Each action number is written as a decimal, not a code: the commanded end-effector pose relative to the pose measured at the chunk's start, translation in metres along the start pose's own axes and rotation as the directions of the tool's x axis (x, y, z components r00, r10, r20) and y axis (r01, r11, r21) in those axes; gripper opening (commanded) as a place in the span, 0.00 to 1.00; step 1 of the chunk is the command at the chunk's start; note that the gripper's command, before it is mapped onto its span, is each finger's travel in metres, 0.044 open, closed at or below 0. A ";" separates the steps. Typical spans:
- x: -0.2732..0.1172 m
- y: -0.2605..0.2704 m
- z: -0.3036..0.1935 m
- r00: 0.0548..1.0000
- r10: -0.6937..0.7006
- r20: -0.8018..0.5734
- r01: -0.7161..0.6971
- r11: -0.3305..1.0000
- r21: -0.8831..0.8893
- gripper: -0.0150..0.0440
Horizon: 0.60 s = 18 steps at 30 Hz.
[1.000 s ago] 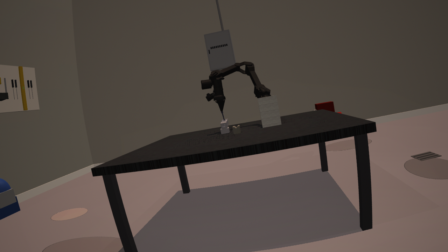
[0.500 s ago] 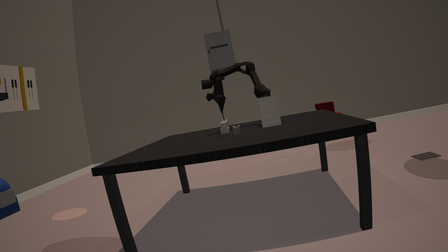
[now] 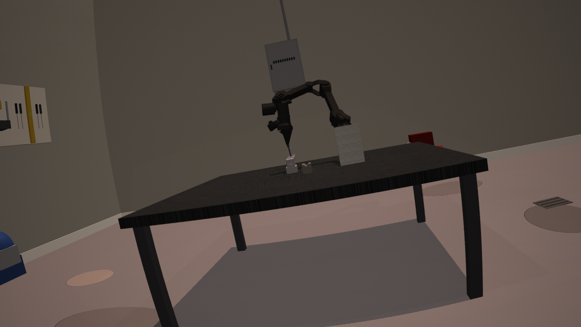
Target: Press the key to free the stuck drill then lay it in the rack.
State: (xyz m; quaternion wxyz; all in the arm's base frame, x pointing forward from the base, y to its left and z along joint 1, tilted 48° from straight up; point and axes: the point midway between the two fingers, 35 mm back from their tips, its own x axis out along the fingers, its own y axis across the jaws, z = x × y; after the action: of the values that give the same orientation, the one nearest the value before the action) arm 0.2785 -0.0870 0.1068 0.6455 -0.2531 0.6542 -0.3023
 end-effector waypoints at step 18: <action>0.025 -0.009 -0.002 0.999 -0.022 -0.042 0.022 1.000 0.016 0.25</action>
State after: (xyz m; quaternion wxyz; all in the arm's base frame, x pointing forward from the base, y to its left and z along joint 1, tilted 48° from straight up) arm 0.2778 -0.0886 0.1054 0.6477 -0.2541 0.6545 -0.2959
